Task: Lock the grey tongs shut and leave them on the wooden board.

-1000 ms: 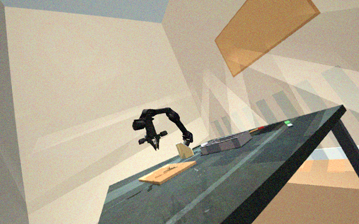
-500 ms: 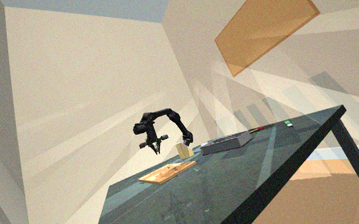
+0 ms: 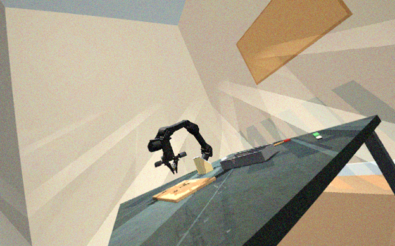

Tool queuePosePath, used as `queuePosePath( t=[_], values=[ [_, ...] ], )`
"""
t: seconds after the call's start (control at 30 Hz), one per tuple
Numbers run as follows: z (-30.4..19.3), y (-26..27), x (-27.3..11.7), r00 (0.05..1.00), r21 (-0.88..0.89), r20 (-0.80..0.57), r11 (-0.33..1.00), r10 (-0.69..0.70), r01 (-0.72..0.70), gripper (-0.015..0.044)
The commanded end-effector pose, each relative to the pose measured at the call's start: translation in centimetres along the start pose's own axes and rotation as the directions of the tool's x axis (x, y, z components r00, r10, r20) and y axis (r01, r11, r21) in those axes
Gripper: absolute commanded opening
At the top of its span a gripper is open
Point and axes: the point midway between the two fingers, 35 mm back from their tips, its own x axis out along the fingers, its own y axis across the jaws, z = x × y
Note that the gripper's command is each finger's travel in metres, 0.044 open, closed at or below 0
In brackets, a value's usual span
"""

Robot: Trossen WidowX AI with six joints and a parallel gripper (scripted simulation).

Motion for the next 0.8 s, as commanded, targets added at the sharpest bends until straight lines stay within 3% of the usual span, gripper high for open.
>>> queuePosePath(
  t=[0.0, 0.77],
  values=[
    [-0.1, -0.1, 0.5, 1.000, 0.002, -0.004, 1.000, 0.000, 0.000, -0.0150],
    [0.2, -0.4, 4.3, 1.000, 0.000, -0.002, 1.000, -0.001, 0.001, -0.0150]
  ],
)
